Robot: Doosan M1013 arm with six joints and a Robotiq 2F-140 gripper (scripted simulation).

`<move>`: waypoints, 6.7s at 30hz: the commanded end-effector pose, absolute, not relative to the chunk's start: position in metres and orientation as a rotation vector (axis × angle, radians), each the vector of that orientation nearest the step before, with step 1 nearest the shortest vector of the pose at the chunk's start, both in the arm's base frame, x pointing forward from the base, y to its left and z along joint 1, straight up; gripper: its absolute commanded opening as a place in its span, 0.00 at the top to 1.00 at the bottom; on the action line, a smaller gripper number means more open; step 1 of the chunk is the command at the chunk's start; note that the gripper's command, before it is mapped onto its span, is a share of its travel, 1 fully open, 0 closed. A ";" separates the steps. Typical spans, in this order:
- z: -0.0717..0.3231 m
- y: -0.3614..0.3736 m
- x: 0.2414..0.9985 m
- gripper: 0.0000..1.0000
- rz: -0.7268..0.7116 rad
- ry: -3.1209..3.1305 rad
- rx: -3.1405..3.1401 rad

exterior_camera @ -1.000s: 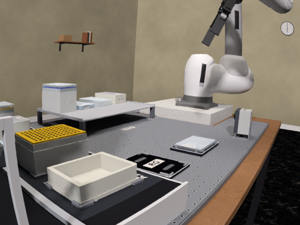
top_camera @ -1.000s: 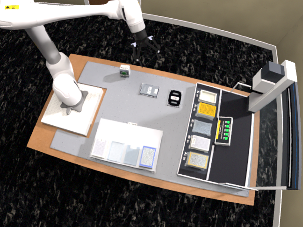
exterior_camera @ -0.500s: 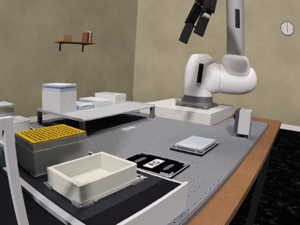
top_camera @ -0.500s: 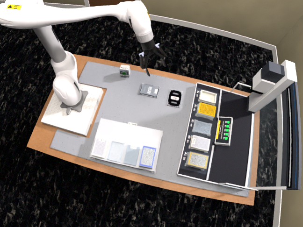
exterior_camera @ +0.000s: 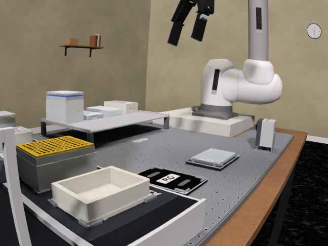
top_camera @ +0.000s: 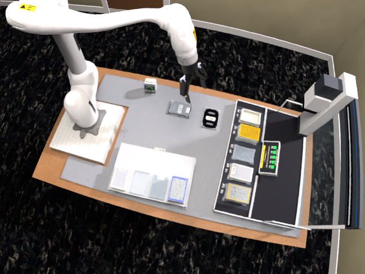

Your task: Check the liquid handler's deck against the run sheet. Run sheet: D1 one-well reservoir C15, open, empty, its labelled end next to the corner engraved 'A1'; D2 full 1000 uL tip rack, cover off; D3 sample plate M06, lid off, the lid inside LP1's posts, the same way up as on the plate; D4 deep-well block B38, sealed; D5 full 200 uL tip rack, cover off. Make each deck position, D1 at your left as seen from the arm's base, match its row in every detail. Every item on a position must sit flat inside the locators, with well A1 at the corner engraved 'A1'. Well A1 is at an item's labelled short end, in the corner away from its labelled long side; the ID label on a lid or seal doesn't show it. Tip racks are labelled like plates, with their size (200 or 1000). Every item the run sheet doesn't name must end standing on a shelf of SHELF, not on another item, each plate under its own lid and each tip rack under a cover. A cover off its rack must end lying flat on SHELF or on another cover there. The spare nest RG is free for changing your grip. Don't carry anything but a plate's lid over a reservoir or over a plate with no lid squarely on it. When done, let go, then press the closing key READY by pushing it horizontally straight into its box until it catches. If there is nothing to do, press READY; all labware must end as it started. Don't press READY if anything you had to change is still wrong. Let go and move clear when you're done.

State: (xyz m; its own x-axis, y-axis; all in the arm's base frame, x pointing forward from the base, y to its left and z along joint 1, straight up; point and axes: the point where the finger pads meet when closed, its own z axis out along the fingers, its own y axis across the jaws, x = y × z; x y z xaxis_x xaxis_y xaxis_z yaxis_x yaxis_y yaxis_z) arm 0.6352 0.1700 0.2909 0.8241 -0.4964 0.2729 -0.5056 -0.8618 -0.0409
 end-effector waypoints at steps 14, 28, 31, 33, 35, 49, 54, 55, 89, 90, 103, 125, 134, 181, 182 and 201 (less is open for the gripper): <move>0.285 0.119 0.694 0.21 0.196 -0.388 3.097; 0.280 0.079 0.739 0.21 0.024 -0.057 3.138; 0.279 0.069 0.751 0.21 0.006 -0.021 3.139; 0.279 0.069 0.751 0.21 0.006 -0.021 3.139; 0.278 0.063 0.758 0.21 0.006 -0.021 3.139; 0.272 0.020 0.807 0.21 0.006 -0.021 3.139; 0.271 0.007 0.822 0.21 0.006 -0.021 3.139; 0.271 0.006 0.822 0.21 0.006 -0.021 3.139; 0.271 -0.109 0.893 0.21 0.006 -0.064 3.138; 0.271 -0.113 0.896 0.21 0.006 -0.064 3.138; 0.272 -0.160 0.925 0.21 0.006 -0.064 3.138; 0.272 -0.244 0.977 0.21 0.006 -0.064 3.138; 0.259 -0.244 0.977 0.21 0.006 -0.064 3.138; 0.135 -0.245 0.978 0.21 0.006 -0.064 3.138; 0.135 -0.245 0.978 0.21 0.006 -0.064 3.138; 0.135 -0.245 0.978 0.21 0.006 -0.064 3.138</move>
